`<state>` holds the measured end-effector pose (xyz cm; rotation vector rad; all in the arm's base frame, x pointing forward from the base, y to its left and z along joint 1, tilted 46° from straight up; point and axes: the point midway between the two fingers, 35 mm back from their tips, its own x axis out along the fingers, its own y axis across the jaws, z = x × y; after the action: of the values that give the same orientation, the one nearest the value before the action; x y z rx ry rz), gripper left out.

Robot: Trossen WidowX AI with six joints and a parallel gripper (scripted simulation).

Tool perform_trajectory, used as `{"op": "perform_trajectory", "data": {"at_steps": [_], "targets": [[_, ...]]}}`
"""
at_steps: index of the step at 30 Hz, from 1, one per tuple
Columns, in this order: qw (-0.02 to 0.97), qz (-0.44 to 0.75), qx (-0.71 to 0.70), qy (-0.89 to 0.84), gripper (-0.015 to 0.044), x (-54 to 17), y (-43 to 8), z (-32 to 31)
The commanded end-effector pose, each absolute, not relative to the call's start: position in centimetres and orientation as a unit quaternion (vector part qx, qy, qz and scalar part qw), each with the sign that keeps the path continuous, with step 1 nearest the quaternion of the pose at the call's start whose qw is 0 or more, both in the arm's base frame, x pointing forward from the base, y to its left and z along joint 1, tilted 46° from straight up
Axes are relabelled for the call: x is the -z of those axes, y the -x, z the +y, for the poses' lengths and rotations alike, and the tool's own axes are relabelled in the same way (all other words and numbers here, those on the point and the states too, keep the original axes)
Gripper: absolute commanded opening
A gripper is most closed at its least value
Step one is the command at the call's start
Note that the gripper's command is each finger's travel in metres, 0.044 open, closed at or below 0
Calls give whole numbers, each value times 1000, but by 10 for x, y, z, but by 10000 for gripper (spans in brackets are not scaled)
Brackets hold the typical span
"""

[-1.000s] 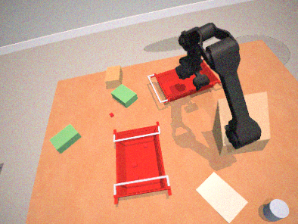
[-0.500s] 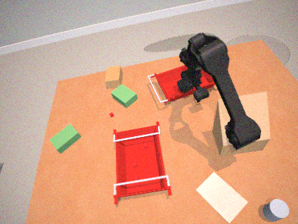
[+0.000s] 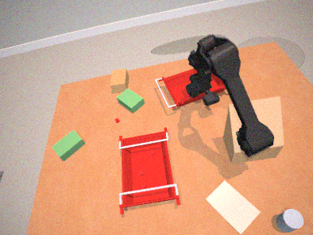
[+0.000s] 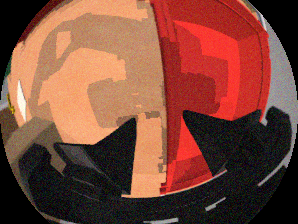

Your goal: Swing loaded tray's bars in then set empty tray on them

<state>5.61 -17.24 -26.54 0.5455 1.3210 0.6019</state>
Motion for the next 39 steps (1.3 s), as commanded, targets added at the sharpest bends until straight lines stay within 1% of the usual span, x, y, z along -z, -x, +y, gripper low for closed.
{"op": "perform_trajectory", "data": {"at_steps": [1, 31, 35, 39], "targets": [[715, 595, -270, -248, 228, 266, -57, -172], [715, 595, -270, -248, 28, 266, -57, -172], [715, 595, -270, -248, 1, 258, -56, -181], [715, 595, -269, -248, 0, 238, -51, -202]]}}
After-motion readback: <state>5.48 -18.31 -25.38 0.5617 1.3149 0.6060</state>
